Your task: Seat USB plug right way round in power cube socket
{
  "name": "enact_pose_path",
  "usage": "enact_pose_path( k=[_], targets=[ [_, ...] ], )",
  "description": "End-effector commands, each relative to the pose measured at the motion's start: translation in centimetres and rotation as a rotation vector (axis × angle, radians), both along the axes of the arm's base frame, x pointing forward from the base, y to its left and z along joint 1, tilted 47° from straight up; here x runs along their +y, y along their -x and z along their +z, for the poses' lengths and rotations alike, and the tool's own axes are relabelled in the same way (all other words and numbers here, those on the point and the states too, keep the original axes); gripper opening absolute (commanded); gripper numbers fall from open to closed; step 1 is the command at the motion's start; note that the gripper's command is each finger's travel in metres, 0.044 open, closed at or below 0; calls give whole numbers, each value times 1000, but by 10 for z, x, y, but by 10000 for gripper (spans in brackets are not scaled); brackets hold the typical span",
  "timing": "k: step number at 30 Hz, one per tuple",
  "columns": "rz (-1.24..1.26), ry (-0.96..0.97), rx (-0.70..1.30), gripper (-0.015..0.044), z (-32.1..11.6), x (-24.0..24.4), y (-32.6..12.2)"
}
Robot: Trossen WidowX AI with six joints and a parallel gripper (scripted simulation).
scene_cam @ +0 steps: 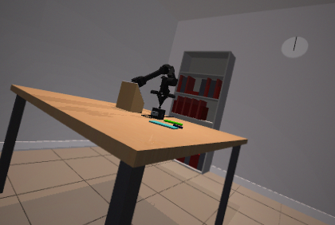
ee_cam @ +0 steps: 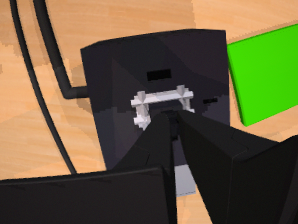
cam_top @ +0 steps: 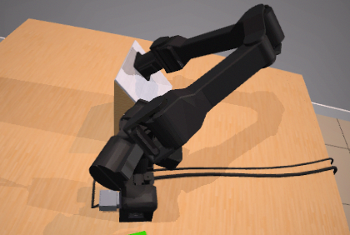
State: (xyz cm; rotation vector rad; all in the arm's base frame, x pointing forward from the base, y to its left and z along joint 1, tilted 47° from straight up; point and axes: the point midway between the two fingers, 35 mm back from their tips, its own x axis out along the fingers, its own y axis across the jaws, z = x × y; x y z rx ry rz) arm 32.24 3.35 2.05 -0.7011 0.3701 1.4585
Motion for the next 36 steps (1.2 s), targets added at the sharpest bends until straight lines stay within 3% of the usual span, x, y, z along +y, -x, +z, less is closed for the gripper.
enact_pose_path(
  k=[1, 25, 29, 36],
  targets=[
    [3, -4, 0, 0, -1, 3, -1],
    [3, -4, 0, 0, -1, 3, -1],
    [0, 0, -1, 95, 0, 0, 0],
    [0, 0, -1, 95, 0, 0, 0]
  ],
)
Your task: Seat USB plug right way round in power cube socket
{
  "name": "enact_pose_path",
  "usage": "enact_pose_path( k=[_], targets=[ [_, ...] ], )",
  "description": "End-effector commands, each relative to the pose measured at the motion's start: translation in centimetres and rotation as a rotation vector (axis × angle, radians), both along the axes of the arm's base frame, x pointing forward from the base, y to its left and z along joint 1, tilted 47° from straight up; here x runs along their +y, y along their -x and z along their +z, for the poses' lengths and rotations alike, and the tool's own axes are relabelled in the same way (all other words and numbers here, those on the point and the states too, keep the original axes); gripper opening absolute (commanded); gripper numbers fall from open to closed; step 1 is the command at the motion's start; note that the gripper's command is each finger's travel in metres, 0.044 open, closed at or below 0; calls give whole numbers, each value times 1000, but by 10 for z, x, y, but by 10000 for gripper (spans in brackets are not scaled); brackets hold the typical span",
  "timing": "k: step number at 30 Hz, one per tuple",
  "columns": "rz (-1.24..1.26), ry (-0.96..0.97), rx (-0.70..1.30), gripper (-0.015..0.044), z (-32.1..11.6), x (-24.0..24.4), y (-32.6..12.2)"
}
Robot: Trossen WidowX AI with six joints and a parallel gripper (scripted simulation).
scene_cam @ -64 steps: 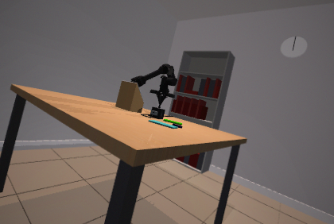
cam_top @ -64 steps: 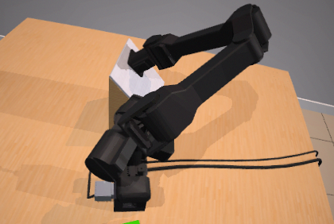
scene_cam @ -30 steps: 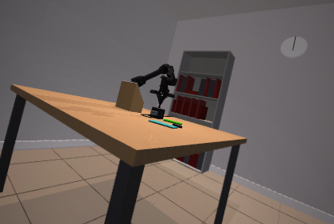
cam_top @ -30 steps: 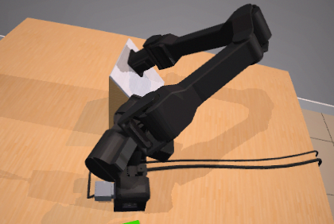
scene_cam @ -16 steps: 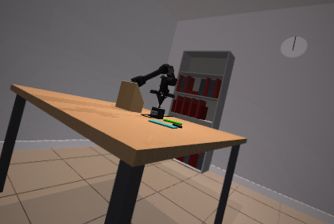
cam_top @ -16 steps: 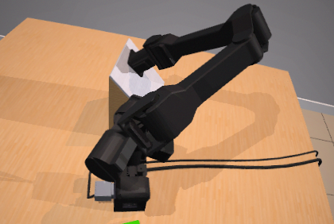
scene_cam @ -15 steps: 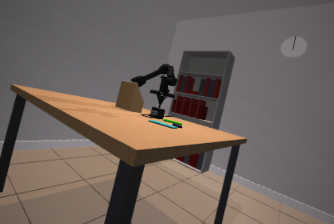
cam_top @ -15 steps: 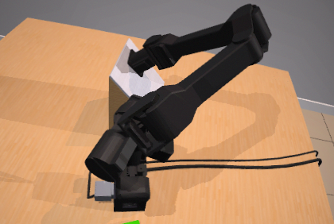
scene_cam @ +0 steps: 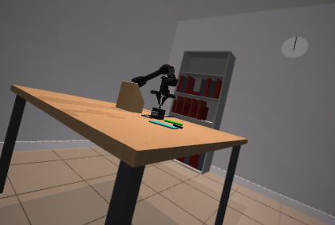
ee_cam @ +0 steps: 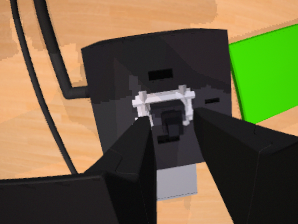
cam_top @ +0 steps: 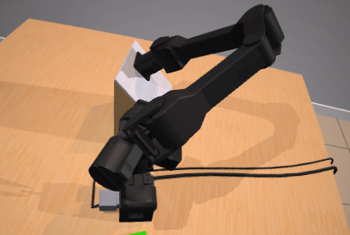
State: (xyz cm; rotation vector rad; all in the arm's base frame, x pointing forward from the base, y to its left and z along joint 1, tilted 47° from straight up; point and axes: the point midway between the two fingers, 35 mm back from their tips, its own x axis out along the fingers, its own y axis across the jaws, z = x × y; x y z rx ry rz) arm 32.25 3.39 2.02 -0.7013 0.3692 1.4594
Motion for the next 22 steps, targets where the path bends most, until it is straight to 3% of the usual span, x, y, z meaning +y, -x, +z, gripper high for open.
enact_pose_path(
  k=[1, 22],
  targets=[
    [-1, 0, 0, 95, 0, 0, 0],
    [0, 1, 0, 95, 7, -8, 1]
  ],
)
